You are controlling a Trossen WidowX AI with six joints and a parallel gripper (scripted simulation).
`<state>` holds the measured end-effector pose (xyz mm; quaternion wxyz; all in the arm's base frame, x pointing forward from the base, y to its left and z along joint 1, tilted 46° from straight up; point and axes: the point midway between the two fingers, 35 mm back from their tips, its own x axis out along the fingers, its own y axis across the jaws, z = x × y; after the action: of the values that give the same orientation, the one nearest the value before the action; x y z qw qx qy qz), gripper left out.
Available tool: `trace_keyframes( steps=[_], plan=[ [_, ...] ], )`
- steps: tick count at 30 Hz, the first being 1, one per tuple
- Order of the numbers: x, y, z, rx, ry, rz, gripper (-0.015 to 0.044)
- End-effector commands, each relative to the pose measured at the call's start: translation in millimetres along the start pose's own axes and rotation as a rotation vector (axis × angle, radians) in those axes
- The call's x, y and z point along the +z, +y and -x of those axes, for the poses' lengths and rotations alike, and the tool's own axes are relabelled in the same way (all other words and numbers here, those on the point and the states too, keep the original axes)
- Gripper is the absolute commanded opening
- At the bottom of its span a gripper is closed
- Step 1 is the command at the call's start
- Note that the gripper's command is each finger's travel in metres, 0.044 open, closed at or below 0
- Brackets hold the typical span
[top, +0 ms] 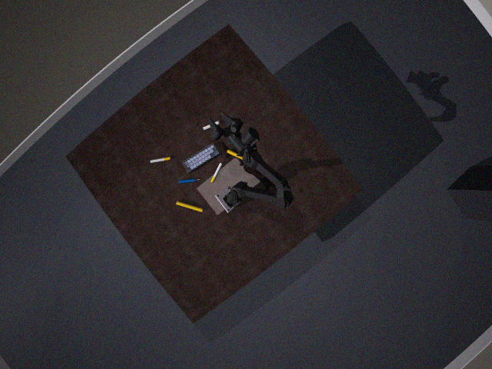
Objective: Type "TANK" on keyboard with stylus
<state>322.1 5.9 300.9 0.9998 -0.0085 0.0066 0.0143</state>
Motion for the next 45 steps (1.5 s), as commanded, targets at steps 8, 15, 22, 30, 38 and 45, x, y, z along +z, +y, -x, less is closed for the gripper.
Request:
trace_keyframes(
  steps=[8,15,22,30,38,45],
  plan=[
    [-99.8,21.3,-41.8,-0.073,0.440,-0.105,0.0230],
    [-200.0,33.3,-47.7,-0.244,0.868,-0.068,0.0046],
    [-281.5,38.4,-24.4,-0.454,1.212,0.117,0.0000],
    [-336.6,35.1,10.3,-0.703,1.436,0.449,0.0000],
    [-339.7,34.7,12.7,-0.721,1.446,0.480,0.0000],
    [-315.7,11.0,15.9,-0.720,1.446,0.481,0.0000]
  ],
)
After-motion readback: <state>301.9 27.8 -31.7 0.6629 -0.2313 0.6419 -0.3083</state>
